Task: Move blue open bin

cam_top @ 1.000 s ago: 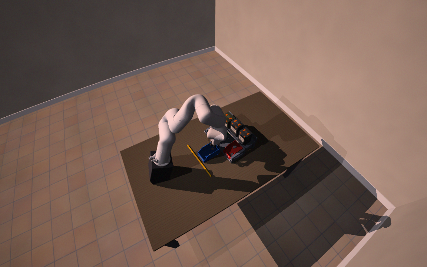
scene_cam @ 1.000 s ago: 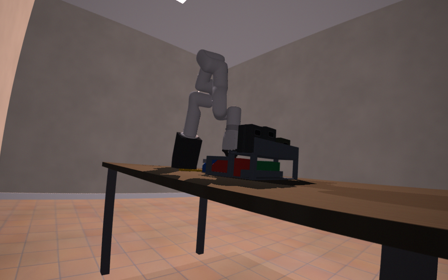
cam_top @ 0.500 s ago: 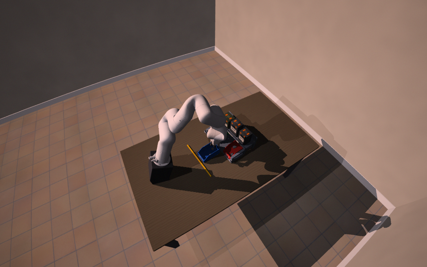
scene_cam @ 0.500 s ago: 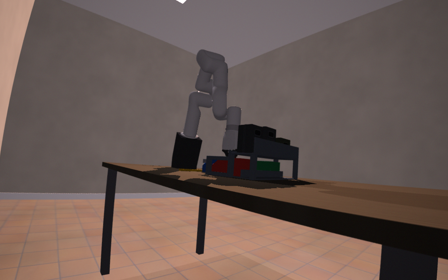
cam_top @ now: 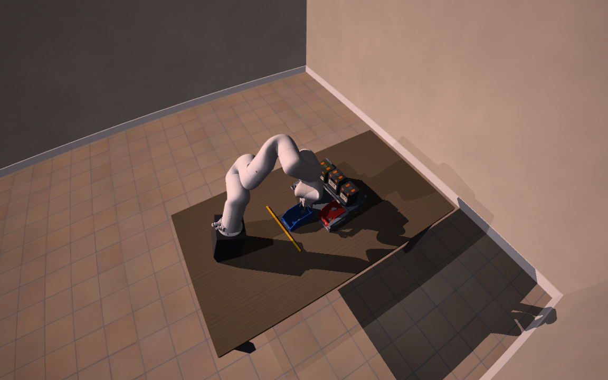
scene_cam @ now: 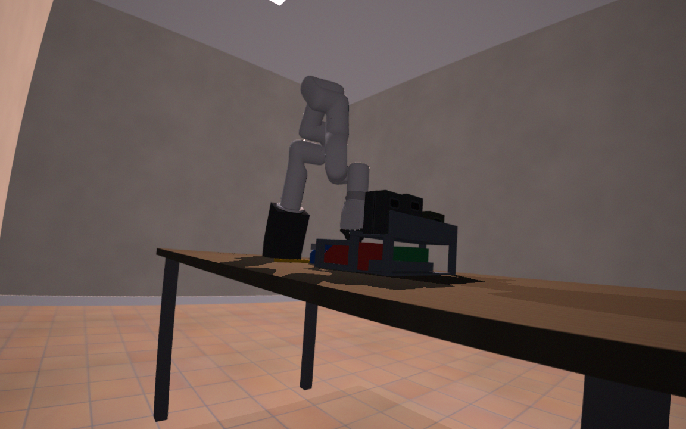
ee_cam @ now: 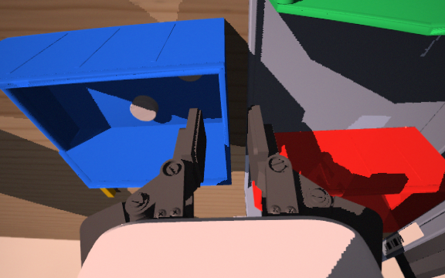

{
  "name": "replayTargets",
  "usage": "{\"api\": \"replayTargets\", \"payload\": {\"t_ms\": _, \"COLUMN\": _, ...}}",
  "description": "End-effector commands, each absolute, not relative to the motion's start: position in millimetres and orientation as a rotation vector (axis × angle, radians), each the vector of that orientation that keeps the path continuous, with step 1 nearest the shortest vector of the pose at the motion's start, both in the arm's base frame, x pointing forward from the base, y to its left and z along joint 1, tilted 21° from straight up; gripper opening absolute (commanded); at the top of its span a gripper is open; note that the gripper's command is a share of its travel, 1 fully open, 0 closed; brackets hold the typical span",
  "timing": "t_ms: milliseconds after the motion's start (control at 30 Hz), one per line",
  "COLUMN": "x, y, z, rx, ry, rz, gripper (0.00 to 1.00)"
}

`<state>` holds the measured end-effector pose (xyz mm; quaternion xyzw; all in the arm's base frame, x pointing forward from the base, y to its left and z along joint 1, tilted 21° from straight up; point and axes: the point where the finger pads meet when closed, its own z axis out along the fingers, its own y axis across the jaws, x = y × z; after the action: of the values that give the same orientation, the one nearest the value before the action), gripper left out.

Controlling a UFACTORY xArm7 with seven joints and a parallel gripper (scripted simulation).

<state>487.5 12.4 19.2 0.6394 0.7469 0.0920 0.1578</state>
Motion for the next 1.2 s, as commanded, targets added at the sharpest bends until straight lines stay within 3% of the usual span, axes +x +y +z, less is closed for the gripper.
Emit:
{"api": "replayTargets", "payload": {"t_ms": 0, "x": 488, "y": 13, "z": 20, "rx": 1.827, "ry": 2.135, "rz": 0.266, "gripper": 0.33}}
{"api": "replayTargets", "payload": {"t_ms": 833, "x": 488, "y": 13, "z": 20, "rx": 1.827, "ry": 2.135, "rz": 0.266, "gripper": 0.33}}
{"api": "replayTargets", "payload": {"t_ms": 1000, "x": 469, "y": 16, "z": 72, "rx": 1.827, "ry": 2.135, "rz": 0.266, "gripper": 0.33}}
{"api": "replayTargets", "payload": {"t_ms": 1167, "x": 469, "y": 16, "z": 72, "rx": 1.827, "ry": 2.135, "rz": 0.266, "gripper": 0.33}}
